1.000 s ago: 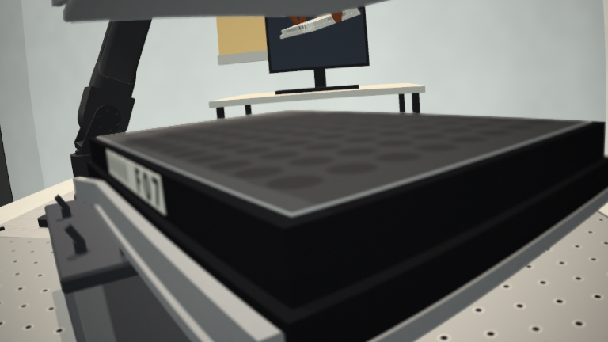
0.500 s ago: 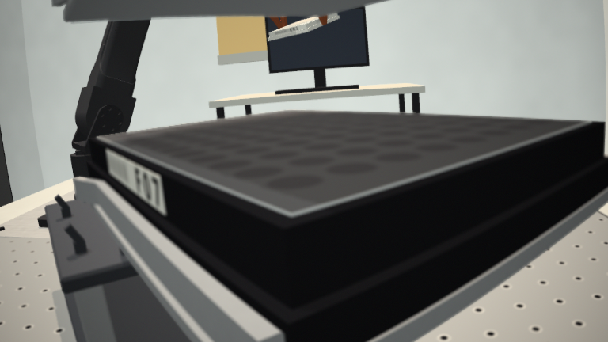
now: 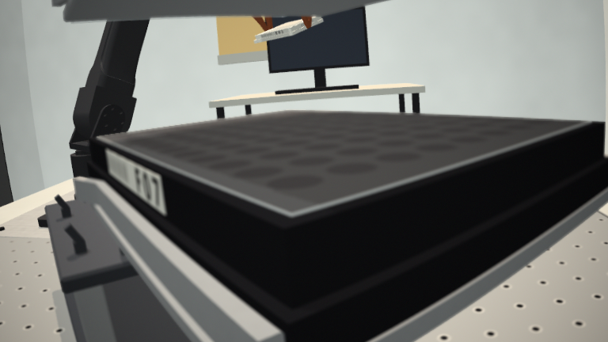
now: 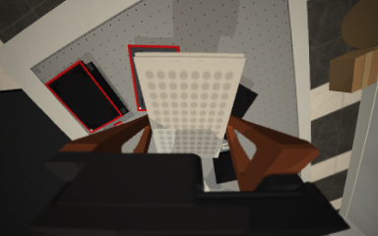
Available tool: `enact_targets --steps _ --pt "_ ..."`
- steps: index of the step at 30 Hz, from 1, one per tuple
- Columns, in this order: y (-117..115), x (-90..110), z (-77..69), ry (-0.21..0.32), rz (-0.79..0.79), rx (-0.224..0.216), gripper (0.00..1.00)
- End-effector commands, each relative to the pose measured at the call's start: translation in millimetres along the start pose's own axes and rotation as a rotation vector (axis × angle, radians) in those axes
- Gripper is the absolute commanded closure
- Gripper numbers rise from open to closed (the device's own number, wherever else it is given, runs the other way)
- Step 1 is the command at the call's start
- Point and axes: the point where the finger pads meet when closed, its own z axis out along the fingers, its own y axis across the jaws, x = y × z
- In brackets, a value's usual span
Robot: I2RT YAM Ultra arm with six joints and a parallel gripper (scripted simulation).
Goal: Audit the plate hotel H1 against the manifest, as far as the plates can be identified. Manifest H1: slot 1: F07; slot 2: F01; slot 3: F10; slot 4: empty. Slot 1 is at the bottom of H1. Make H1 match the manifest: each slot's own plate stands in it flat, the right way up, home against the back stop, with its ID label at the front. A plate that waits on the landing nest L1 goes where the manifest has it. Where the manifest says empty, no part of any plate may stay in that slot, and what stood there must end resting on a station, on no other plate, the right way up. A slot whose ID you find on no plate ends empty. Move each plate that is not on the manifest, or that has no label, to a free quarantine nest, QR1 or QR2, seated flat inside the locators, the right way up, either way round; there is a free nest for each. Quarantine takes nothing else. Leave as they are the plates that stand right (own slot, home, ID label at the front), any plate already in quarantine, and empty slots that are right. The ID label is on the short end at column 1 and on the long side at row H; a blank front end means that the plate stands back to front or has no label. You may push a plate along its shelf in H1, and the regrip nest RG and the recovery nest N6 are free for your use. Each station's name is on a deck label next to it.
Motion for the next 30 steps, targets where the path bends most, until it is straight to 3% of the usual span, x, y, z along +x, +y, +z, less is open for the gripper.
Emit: enact_targets --steps 1,22,30 --pt "9 -10 -9.8 0.253 0.023 -0.058 0.14" --pt "68 -34 -7.4 0.242 0.022 -0.057 0.14" --pt "73 -36 -7.2 0.240 0.022 -0.057 0.14"
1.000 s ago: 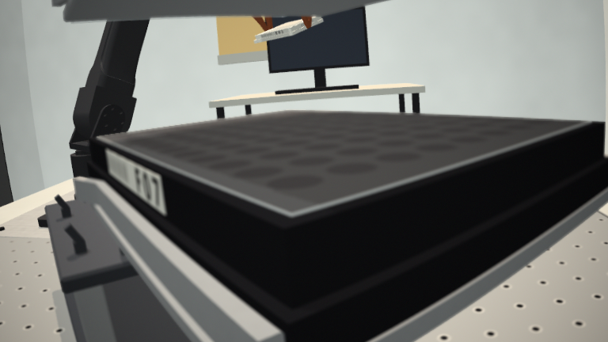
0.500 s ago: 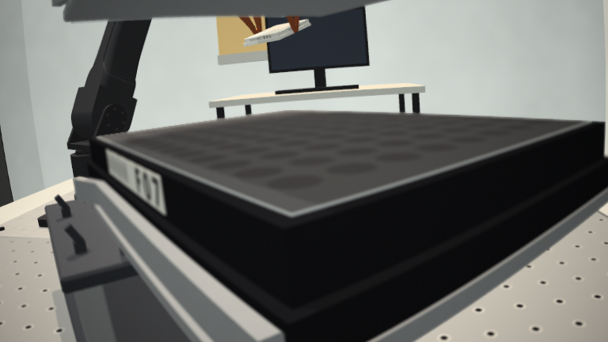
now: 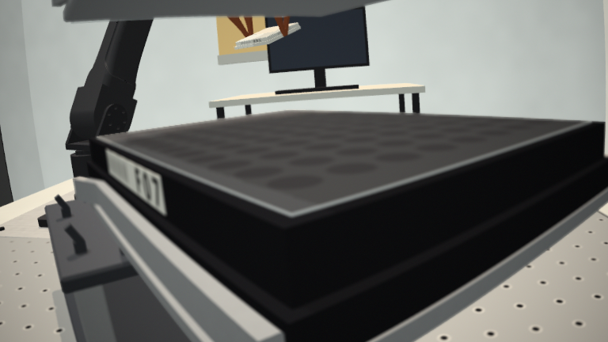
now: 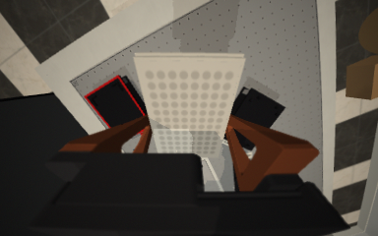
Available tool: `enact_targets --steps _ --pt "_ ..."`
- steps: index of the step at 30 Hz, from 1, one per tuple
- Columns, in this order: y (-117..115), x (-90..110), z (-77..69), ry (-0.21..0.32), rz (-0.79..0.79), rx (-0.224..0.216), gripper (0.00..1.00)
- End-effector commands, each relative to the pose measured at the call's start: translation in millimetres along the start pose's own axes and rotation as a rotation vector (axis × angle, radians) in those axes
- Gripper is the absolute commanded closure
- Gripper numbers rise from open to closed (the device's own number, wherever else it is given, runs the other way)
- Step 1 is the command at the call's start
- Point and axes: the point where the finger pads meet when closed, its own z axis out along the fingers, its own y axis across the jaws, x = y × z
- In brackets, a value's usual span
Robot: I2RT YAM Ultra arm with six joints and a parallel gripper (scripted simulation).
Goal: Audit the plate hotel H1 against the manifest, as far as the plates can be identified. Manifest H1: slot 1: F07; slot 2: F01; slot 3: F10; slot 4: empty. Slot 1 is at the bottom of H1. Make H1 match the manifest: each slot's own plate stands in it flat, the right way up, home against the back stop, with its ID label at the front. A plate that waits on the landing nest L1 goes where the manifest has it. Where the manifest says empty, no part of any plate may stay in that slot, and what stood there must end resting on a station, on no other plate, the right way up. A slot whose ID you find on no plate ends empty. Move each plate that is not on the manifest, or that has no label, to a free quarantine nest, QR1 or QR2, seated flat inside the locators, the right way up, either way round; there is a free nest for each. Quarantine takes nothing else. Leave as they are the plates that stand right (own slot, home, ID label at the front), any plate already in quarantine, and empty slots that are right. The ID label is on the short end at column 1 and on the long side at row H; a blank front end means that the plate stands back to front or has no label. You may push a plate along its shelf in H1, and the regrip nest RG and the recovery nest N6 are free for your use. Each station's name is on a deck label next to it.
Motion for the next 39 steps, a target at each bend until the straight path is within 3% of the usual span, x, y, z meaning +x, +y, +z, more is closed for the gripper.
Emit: enact_targets --steps 1,25,39 --pt "2 -7 -13.3 0.265 0.015 -0.012 0.14" --pt "2 -7 -13.3 0.264 0.016 -0.012 0.14" --pt "4 3 17.1 0.278 0.016 -0.012 0.14"
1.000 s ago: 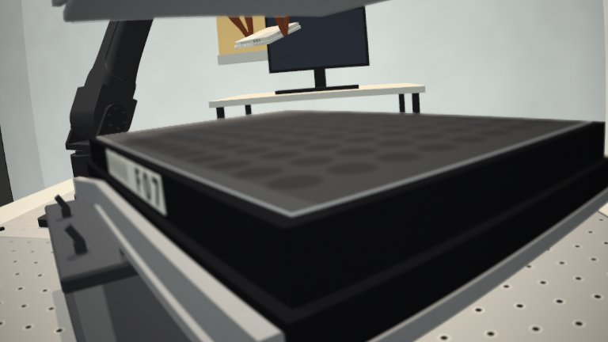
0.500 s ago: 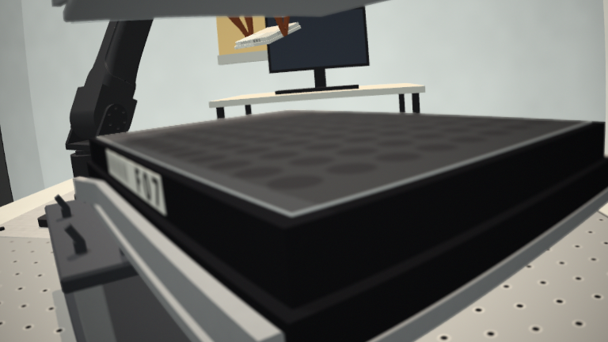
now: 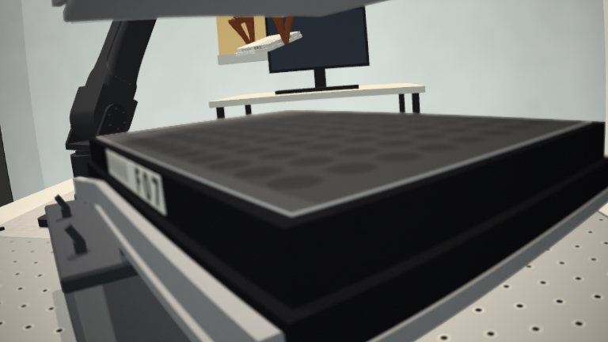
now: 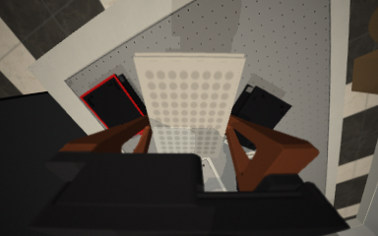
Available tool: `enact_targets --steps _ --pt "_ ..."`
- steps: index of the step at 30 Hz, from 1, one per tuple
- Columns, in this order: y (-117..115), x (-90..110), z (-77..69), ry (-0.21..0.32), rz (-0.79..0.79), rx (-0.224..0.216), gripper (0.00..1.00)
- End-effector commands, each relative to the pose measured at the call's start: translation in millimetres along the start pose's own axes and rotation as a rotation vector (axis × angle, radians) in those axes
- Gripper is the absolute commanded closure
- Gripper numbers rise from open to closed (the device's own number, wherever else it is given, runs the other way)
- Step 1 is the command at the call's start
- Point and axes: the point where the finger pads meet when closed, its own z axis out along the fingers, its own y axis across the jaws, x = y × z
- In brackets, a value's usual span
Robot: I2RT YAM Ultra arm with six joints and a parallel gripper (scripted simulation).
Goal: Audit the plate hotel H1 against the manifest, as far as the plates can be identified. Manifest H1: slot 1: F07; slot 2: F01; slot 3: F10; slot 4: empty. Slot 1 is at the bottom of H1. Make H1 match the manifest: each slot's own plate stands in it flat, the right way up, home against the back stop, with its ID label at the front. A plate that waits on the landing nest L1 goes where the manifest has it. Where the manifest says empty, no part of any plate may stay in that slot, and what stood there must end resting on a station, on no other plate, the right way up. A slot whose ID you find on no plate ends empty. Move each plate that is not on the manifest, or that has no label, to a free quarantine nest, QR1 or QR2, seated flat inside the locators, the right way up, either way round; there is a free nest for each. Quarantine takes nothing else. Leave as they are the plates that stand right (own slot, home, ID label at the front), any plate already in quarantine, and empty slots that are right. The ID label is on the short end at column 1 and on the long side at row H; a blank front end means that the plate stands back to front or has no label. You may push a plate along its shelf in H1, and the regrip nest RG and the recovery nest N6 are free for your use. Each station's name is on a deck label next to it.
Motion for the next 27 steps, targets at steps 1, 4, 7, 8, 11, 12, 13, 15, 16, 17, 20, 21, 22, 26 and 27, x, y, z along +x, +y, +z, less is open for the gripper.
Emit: enact_targets --steps 1,4,7,8,11,12,13,15,16,17,20,21,22,26,27 --pt "3 2 3.6 0.236 0.003 -0.010 0.14" --pt "4 4 11.3 0.236 0.003 -0.010 0.14" --pt "4 5 13.9 0.236 0.003 -0.010 0.14" --pt "4 6 16.4 0.236 0.003 -0.010 0.14" --pt "4 8 24.1 0.236 0.003 -0.010 0.14" --pt "4 9 26.7 0.236 0.003 -0.010 0.14" --pt "4 9 29.3 0.236 0.003 -0.010 0.14" --pt "5 11 34.4 0.236 0.003 -0.010 0.14" --pt "5 12 37.0 0.236 0.003 -0.010 0.14" --pt "5 12 39.6 0.236 0.003 -0.010 0.14" --pt "5 14 47.3 0.236 0.003 -0.010 0.14" --pt "5 15 49.9 0.236 0.003 -0.010 0.14" --pt "5 15 49.9 0.236 0.003 -0.010 0.14" --pt "5 17 57.6 0.236 0.003 -0.010 0.14" --pt "5 18 60.2 0.236 0.003 -0.010 0.14"
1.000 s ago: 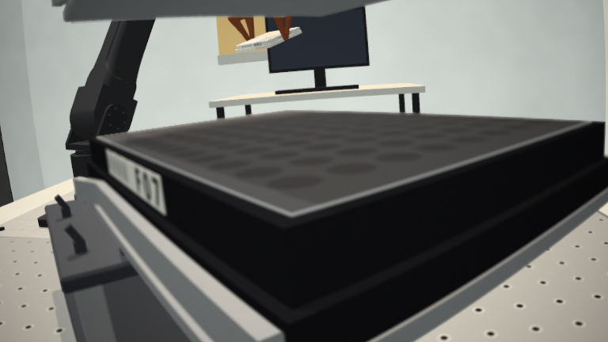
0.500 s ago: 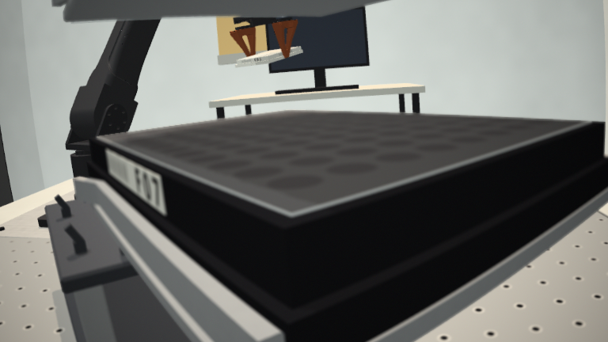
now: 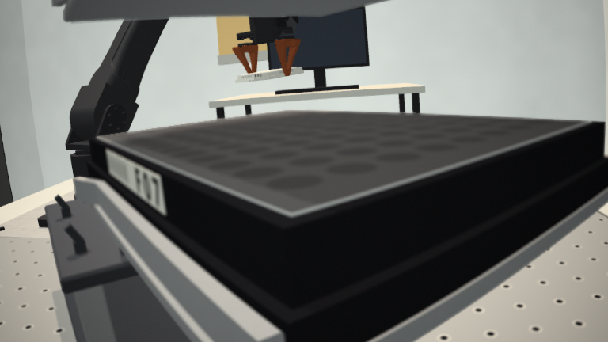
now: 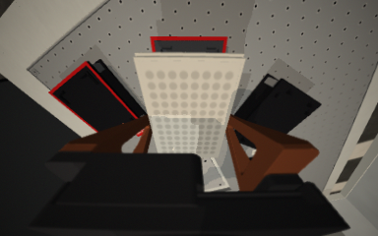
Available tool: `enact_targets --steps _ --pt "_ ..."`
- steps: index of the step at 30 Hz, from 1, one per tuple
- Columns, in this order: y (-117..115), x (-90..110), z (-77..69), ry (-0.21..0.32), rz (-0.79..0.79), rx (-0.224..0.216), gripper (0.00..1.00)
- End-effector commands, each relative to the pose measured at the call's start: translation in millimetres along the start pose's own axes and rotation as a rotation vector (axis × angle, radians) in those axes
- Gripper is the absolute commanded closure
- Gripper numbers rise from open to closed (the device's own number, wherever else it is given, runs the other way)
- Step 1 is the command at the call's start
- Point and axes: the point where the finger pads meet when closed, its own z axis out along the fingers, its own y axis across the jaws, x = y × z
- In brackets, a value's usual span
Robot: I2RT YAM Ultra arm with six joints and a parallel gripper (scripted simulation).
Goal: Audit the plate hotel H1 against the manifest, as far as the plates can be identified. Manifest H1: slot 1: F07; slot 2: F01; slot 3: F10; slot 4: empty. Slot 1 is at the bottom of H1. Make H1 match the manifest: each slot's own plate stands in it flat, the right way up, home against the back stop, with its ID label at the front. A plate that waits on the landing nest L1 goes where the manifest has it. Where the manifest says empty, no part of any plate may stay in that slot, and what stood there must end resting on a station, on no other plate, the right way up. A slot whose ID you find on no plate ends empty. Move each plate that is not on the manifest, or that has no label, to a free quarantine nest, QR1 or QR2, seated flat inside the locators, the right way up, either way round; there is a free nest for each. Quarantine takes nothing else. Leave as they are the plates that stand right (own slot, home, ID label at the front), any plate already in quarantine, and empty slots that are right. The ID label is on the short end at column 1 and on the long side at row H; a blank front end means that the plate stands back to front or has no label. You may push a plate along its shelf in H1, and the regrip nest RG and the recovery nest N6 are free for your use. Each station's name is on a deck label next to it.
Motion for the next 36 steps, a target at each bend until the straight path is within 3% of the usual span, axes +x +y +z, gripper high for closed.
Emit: enact_targets --steps 1,3,4,8,15,16,36 --pt "3 0 0.5 0.053 0.002 -0.005 0.14" --pt "3 1 5.9 0.053 0.002 -0.005 0.14" --pt "9 -17 6.9 -0.017 -0.001 -0.012 0.14" --pt "4 6 12.5 0.044 0.007 -0.008 0.14" --pt "0 2 25.8 0.030 0.009 -0.005 0.14" --pt "-1 -7 15.4 -0.013 0.010 -0.005 0.14" --pt "-2 -4 15.5 0.006 0.002 -0.005 0.14"
